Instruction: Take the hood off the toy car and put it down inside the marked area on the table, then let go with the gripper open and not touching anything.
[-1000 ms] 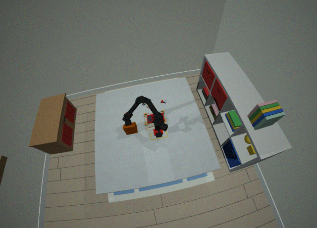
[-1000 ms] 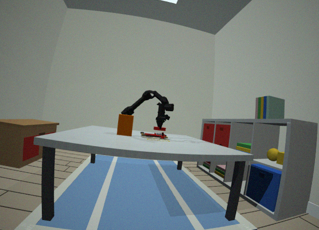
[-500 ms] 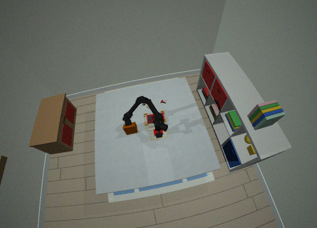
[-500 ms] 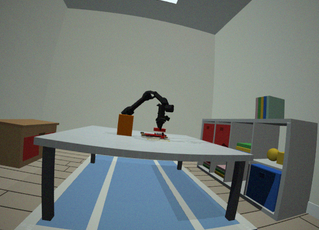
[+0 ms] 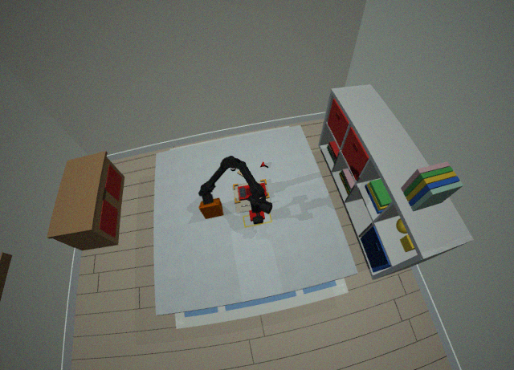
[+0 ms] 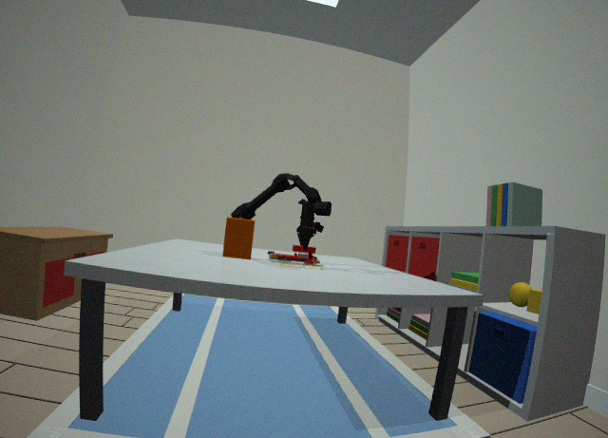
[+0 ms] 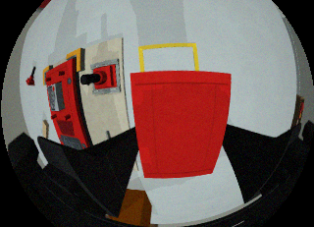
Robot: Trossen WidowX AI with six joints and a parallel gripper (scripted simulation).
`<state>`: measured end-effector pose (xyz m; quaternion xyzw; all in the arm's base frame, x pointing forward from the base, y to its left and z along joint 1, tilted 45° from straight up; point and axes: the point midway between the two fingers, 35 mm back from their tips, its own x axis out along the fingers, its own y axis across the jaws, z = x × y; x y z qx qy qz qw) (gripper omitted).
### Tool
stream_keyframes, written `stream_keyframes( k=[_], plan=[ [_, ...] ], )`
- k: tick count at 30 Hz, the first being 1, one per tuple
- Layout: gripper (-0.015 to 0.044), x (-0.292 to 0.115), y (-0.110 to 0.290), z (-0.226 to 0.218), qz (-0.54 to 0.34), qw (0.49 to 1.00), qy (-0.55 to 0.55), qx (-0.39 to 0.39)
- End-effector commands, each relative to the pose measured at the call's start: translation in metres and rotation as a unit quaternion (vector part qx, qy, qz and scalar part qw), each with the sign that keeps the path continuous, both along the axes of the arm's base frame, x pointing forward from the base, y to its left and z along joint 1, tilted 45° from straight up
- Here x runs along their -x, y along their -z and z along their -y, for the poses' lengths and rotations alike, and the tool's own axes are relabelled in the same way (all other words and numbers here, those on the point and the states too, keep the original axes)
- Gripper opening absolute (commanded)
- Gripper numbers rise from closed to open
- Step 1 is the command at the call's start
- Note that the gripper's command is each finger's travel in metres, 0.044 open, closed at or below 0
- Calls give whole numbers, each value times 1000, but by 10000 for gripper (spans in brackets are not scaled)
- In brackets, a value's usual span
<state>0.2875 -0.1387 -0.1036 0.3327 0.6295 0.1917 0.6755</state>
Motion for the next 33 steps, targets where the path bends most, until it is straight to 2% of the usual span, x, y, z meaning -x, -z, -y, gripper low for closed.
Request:
stream_keyframes(
  k=[1, 33],
  plan=[
    [0, -1, 2, -2, 0, 1000, 3, -2],
    [0, -3, 15, -15, 0, 1000, 3, -2]
  ],
)
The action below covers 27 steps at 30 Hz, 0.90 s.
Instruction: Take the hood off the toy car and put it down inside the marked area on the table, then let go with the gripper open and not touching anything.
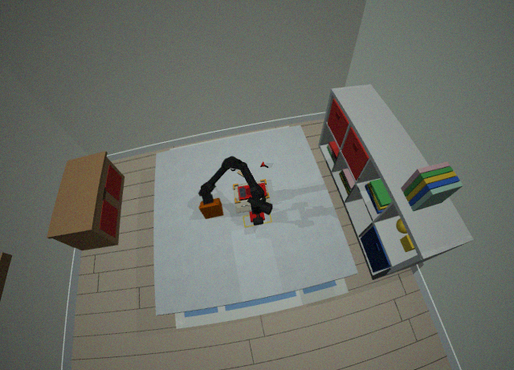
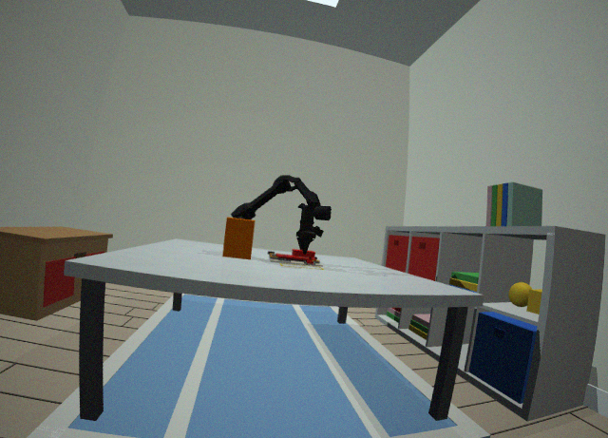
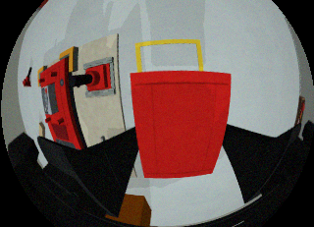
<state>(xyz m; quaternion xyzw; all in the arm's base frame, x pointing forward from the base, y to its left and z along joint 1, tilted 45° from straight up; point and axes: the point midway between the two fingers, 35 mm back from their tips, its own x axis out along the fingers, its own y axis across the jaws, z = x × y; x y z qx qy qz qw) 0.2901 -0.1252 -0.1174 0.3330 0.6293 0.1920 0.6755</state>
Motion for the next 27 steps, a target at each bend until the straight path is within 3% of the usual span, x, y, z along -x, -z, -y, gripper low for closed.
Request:
stream_keyframes(
  k=[1, 27],
  plan=[
    [0, -1, 2, -2, 0, 1000, 3, -2],
    [0, -2, 12, -13, 0, 1000, 2, -3]
  ],
)
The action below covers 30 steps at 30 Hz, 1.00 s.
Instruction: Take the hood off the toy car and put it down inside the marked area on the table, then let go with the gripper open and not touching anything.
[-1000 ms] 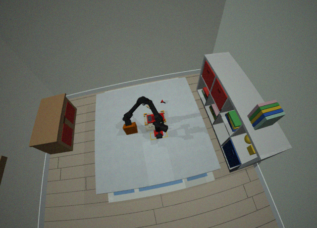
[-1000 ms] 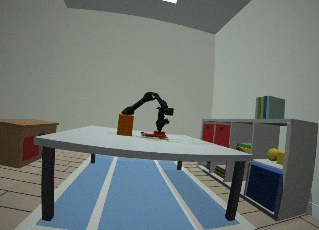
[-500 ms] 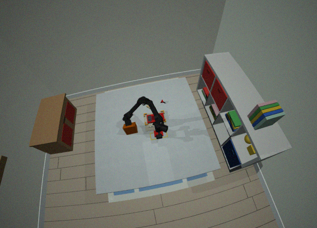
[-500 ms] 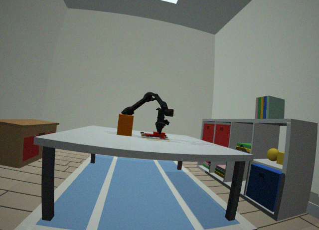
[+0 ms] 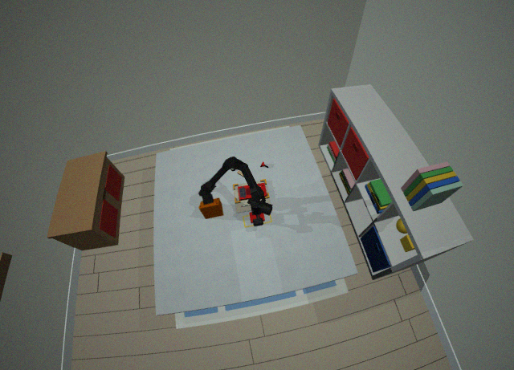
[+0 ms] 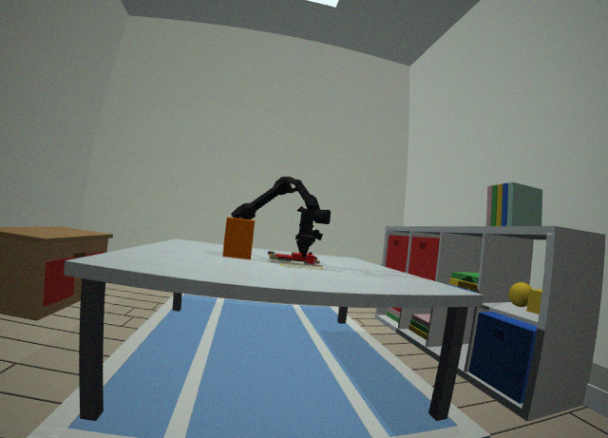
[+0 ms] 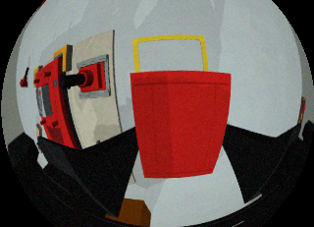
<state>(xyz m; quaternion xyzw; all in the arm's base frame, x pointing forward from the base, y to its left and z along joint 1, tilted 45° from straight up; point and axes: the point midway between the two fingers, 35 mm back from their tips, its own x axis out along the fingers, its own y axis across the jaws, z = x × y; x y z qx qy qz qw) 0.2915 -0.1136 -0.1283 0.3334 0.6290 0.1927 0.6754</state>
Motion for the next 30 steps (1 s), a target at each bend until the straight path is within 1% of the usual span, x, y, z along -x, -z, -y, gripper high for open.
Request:
stream_keyframes(
  k=[1, 30],
  plan=[
    [0, 0, 2, -2, 0, 1000, 2, -2],
    [0, -2, 11, -13, 0, 1000, 2, -3]
  ],
)
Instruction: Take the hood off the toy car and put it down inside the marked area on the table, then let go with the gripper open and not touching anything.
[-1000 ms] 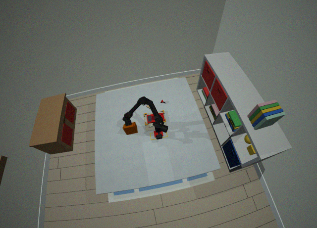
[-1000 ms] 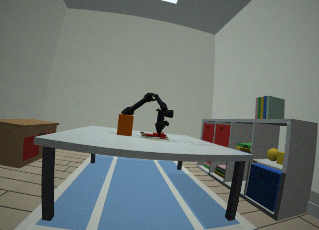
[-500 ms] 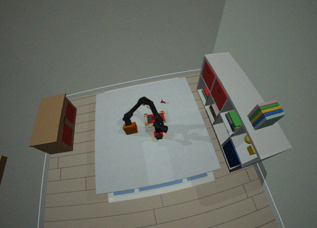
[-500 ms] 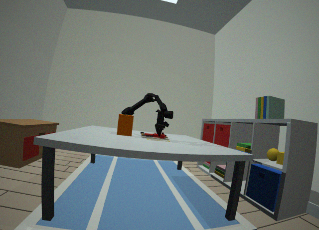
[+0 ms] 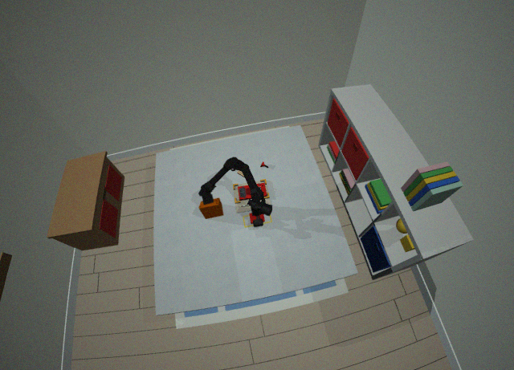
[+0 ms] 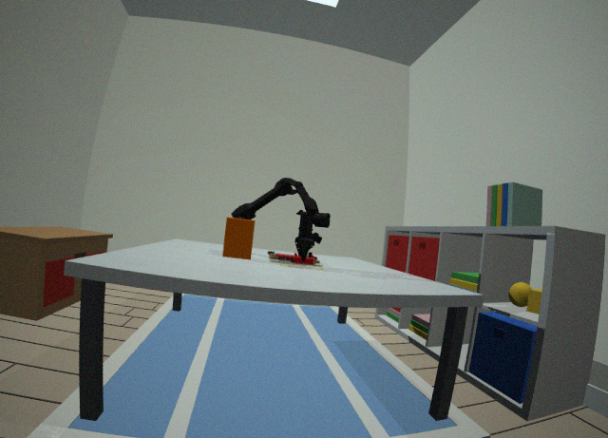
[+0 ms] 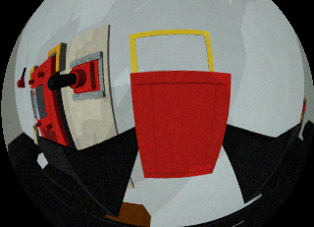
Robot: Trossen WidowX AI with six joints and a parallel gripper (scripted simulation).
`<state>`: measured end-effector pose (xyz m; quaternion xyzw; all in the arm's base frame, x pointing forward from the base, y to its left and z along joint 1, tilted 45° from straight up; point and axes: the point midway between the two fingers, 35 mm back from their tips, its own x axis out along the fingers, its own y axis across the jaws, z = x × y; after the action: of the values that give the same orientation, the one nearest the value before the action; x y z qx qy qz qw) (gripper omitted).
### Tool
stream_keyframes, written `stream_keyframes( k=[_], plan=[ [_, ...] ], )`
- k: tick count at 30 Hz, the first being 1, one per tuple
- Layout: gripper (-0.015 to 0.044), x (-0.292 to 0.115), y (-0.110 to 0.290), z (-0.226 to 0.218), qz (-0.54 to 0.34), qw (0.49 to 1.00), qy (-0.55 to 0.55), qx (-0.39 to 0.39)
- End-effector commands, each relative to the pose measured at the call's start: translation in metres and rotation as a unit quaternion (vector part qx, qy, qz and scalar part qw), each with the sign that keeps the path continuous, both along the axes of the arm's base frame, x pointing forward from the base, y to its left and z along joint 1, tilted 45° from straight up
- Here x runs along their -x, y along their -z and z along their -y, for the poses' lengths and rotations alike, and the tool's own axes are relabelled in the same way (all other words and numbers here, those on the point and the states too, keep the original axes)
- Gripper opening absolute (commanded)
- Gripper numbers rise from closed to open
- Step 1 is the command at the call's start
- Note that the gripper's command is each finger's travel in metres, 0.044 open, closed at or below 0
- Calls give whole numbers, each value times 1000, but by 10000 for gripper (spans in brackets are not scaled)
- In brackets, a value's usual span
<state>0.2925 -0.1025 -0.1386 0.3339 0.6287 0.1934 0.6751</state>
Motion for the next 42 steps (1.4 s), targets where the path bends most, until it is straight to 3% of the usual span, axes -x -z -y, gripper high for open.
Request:
stream_keyframes(
  k=[1, 31, 42],
  plan=[
    [0, -1, 2, -2, 0, 1000, 2, -2],
    [0, -2, 12, -12, 0, 1000, 2, -2],
    [289, -2, 11, -11, 0, 1000, 0, 0]
  ],
)
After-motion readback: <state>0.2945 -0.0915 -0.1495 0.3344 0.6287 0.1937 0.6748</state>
